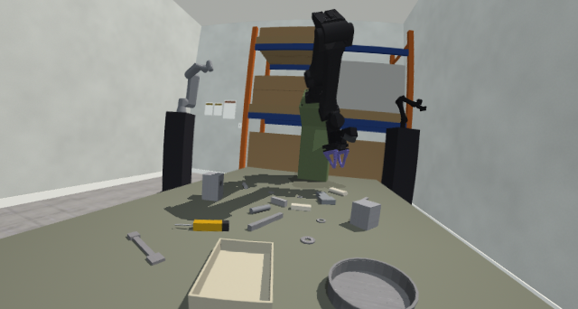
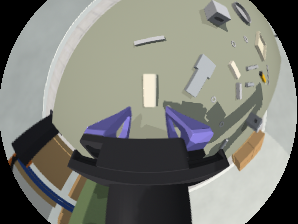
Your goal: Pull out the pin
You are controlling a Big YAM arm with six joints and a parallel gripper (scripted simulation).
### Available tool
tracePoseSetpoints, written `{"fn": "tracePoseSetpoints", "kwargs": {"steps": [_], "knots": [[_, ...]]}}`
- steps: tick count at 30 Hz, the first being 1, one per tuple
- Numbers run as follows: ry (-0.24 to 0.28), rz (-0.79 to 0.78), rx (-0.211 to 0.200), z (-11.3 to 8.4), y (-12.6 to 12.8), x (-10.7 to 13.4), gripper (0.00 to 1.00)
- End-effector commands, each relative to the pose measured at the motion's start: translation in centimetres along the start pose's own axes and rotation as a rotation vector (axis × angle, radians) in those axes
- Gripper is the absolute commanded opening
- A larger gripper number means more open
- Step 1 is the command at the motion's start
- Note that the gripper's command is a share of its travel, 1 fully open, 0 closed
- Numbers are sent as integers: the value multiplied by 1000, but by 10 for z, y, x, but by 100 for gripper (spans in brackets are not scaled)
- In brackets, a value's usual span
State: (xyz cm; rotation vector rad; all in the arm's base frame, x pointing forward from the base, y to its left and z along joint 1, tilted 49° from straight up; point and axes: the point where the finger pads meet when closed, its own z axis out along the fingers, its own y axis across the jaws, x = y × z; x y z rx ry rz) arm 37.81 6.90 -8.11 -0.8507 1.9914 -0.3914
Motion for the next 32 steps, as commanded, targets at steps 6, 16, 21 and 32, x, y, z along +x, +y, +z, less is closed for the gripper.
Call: {"fn": "tracePoseSetpoints", "kwargs": {"steps": [6, 16, 21, 32], "knots": [[15, -2, -28, -28, 11, 2, 53], [15, -2, -28, -28, 11, 2, 53], [15, -2, -28, -28, 11, 2, 53], [15, -2, -28, -28, 11, 2, 53]]}}
